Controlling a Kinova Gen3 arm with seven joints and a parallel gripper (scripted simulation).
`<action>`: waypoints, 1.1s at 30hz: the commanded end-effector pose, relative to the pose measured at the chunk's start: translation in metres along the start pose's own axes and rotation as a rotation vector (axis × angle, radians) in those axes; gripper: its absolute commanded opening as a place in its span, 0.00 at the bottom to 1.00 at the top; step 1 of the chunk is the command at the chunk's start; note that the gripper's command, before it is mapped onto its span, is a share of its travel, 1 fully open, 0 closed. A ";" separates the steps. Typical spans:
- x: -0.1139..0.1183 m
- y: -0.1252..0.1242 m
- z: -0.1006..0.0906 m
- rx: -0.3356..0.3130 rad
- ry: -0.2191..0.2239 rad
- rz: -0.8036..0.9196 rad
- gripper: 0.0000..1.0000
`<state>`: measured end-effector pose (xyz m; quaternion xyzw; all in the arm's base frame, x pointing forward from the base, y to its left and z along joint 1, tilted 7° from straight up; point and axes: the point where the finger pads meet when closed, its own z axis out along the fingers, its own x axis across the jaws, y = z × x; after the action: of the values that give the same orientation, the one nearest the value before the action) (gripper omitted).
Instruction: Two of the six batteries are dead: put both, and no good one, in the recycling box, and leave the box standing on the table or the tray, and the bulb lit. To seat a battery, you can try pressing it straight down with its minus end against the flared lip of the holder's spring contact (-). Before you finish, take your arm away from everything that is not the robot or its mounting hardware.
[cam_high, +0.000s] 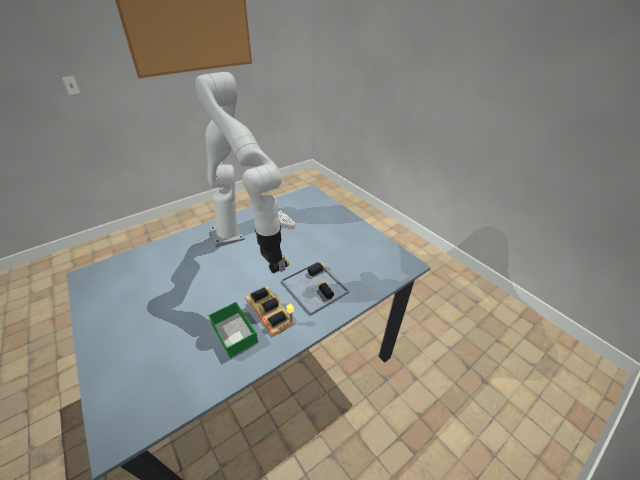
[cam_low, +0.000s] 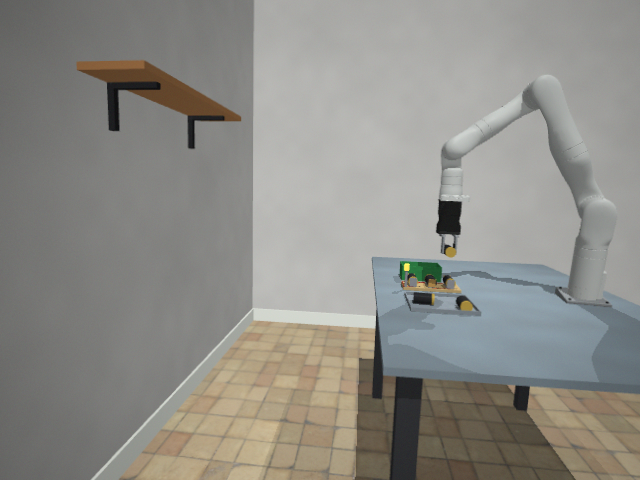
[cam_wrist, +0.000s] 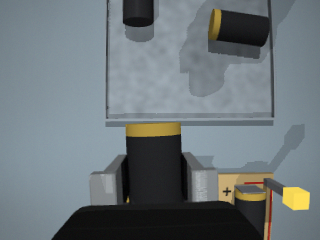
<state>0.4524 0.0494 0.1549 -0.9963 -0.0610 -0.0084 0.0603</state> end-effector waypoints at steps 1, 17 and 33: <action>0.003 0.029 0.000 0.000 0.001 0.028 0.57; 0.015 0.156 0.000 0.000 0.001 0.028 0.57; 0.020 0.218 0.000 0.000 0.001 0.028 0.57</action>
<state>0.4985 -0.1579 0.1311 -0.9969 -0.0502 -0.0085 0.0601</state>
